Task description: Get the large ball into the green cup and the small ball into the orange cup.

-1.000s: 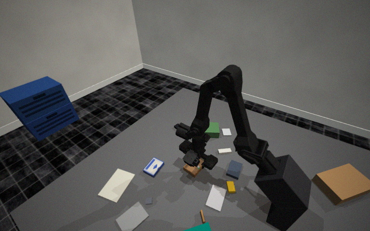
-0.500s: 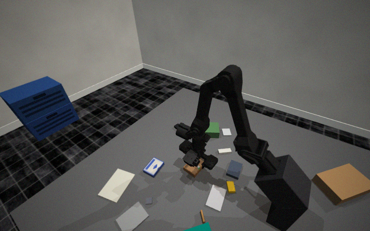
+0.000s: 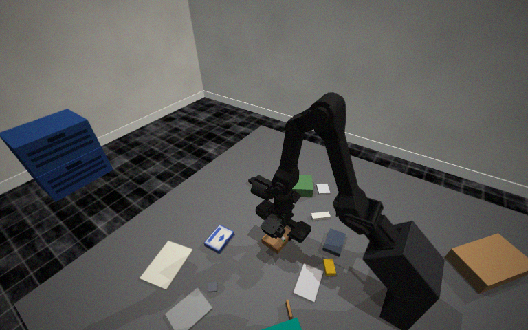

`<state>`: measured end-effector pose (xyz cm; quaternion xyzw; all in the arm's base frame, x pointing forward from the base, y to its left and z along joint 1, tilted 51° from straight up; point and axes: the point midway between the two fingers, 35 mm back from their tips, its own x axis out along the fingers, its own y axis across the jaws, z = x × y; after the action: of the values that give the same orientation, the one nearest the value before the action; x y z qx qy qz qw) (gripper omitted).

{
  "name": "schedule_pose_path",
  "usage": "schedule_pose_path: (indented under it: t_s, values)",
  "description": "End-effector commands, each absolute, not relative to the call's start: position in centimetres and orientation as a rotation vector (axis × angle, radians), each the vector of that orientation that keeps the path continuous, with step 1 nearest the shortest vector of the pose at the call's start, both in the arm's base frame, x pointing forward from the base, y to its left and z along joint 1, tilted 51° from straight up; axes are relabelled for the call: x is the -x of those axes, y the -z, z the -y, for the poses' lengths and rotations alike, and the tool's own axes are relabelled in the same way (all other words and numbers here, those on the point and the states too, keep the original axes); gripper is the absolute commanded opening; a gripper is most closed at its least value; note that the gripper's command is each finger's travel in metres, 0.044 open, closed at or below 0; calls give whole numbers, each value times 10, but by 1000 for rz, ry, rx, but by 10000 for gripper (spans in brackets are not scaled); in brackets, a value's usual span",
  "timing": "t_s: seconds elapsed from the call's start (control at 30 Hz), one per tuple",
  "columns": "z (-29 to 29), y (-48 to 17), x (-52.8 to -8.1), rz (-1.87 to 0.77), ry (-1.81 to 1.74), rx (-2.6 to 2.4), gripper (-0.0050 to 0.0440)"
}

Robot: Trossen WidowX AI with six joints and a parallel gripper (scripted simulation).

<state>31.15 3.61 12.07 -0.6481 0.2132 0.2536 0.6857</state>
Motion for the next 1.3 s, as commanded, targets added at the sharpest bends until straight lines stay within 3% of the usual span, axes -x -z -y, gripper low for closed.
schedule_pose_path:
  t_s: [0.0, 1.27]
  values:
    - [-37, -121, -311, -471, -571, 1455, 0]
    - [-37, -121, -311, -488, -567, 1459, 0]
